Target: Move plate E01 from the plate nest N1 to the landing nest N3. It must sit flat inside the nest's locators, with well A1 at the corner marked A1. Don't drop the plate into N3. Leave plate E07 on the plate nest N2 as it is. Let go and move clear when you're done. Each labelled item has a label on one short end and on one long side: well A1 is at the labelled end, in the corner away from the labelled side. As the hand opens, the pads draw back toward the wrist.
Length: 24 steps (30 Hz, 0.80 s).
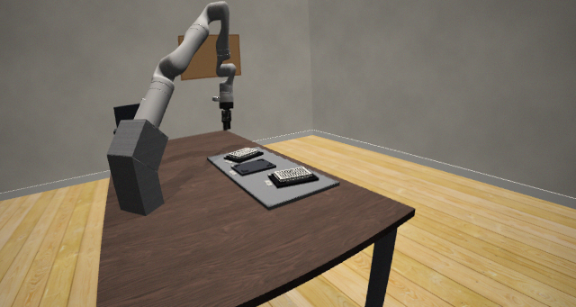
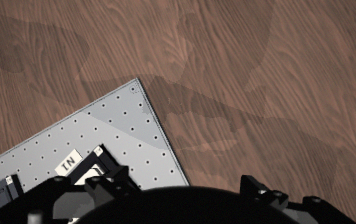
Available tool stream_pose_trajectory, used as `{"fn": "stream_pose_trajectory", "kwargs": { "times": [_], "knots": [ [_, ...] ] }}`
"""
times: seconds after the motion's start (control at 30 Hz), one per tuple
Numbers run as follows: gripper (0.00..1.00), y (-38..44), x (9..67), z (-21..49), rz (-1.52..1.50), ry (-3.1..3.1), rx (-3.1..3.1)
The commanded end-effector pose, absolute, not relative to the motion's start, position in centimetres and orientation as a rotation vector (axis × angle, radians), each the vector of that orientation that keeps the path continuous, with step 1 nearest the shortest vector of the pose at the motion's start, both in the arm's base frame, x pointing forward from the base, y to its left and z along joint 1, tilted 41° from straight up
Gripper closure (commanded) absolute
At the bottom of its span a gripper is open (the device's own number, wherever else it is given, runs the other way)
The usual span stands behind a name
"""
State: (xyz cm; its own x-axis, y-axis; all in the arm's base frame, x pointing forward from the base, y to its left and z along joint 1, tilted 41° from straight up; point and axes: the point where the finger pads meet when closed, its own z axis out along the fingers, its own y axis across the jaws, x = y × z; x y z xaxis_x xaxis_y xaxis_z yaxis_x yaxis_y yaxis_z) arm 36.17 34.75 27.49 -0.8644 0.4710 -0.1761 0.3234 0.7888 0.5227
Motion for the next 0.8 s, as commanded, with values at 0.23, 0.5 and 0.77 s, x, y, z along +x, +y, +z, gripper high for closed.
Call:
{"fn": "stream_pose_trajectory", "kwargs": {
  "times": [0.23,0.5,0.77],
  "knots": [
    [0.00,33.4,37.1,26.4,0.689,2.676,0.498],
    [0.00,32.7,37.6,25.8,0.680,2.669,0.416],
    [0.00,31.7,38.2,25.0,0.667,2.658,0.309]
  ]
}}
